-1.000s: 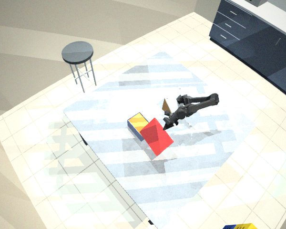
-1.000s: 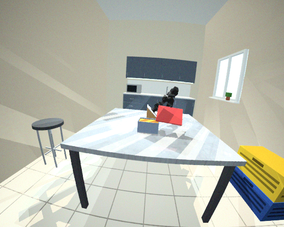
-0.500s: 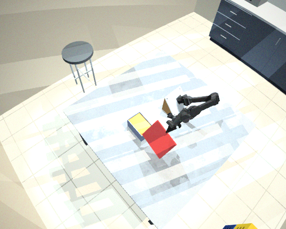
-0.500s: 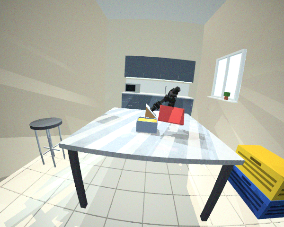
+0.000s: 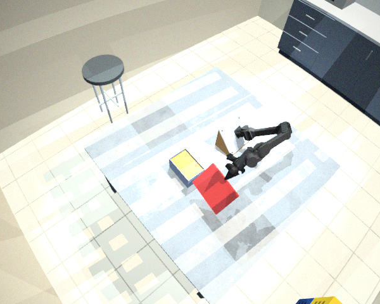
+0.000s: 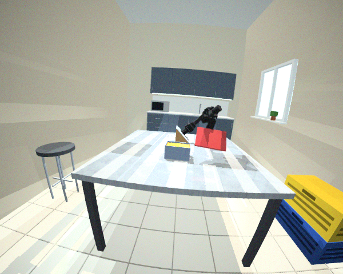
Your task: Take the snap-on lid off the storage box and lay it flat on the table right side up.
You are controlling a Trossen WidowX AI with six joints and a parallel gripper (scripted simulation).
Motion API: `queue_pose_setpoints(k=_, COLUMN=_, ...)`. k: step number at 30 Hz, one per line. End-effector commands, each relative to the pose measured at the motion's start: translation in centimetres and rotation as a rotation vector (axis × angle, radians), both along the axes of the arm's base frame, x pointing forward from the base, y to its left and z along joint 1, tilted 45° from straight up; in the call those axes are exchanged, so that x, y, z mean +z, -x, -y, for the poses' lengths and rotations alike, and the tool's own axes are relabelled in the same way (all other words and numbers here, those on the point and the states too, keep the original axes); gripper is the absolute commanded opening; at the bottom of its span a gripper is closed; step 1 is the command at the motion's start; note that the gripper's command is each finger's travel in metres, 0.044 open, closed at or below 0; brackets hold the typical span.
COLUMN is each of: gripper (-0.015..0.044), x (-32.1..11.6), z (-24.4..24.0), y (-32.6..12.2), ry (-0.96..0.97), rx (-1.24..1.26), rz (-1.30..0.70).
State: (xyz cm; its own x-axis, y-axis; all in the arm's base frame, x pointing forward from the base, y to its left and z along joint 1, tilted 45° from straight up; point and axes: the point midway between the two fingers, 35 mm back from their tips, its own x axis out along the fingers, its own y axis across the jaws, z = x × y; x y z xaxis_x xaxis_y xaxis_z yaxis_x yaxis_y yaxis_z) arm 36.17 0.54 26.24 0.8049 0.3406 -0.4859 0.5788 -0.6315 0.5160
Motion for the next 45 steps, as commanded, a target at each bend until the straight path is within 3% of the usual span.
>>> queue_pose_setpoints(k=1, gripper=0.0, x=1.2, z=-0.4, y=-0.2, ry=0.004, rx=-0.012, rz=0.013)
queue_pose_setpoints(k=45, gripper=0.0, x=7.2, z=-6.2, y=-0.5, ry=-0.001, rx=-0.012, rz=0.018)
